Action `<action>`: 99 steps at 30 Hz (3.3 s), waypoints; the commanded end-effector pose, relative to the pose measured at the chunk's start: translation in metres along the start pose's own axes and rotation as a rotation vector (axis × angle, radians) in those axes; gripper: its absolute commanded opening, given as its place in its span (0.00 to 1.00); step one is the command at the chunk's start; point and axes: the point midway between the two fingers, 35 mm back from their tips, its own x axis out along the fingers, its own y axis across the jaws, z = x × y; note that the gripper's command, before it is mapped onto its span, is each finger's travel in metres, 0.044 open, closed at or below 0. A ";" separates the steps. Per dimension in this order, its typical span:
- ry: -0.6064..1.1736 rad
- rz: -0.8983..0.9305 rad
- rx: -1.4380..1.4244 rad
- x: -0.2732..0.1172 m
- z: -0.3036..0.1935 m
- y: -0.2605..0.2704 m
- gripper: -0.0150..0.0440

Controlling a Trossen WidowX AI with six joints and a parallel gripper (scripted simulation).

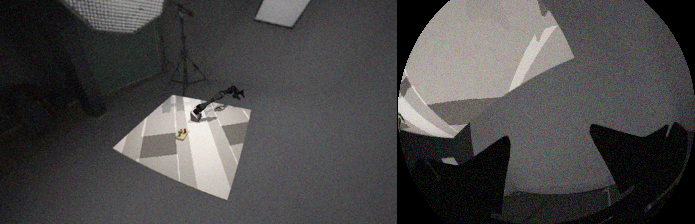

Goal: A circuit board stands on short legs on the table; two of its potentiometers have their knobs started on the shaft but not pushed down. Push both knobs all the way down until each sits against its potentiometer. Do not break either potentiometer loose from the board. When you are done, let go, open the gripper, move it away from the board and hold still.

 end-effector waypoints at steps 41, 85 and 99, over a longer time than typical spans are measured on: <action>0.275 0.234 -0.639 0.171 -0.071 0.060 0.25; 0.187 0.704 -1.625 0.350 -0.213 0.298 0.25; 0.094 0.729 -1.788 0.365 -0.221 0.342 0.25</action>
